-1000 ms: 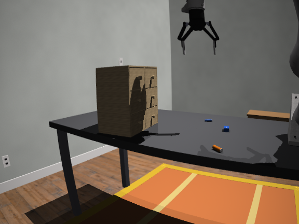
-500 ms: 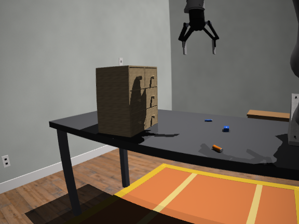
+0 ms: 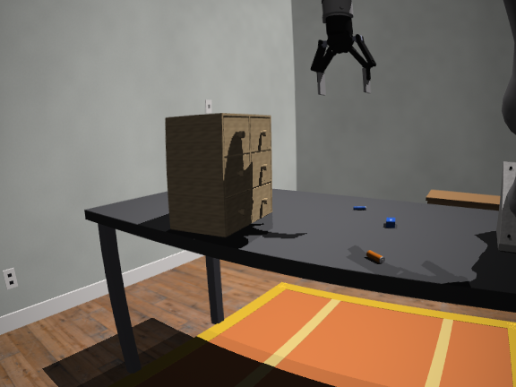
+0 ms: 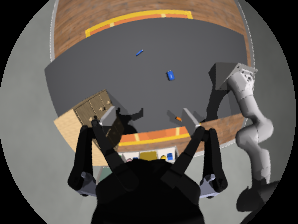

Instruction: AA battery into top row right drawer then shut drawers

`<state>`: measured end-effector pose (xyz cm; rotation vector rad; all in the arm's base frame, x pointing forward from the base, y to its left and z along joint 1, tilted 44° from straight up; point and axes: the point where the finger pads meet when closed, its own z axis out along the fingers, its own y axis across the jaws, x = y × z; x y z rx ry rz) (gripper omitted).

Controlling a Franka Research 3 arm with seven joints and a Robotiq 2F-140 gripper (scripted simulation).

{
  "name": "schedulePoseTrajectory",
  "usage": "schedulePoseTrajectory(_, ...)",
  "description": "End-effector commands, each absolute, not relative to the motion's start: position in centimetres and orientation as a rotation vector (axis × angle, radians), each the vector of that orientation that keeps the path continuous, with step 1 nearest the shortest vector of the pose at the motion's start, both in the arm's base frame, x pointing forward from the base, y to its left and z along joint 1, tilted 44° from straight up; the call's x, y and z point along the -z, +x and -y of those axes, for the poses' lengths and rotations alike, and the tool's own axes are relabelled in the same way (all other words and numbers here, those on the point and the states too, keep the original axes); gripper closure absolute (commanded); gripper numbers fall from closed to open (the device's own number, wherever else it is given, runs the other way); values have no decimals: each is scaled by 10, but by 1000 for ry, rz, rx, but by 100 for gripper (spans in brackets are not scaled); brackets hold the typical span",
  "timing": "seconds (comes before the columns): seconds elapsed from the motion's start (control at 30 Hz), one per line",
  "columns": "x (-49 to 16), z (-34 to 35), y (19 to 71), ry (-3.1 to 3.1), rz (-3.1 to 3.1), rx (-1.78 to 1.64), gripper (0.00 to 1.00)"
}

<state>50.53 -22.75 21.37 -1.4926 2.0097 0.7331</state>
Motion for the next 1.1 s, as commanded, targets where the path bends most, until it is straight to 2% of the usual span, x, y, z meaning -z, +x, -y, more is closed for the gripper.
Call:
schedulePoseTrajectory(0.0,-217,226,507,-1343,-2146,-800,0)
schedulePoseTrajectory(1.07,-219,227,508,-863,-2483,-957,0)
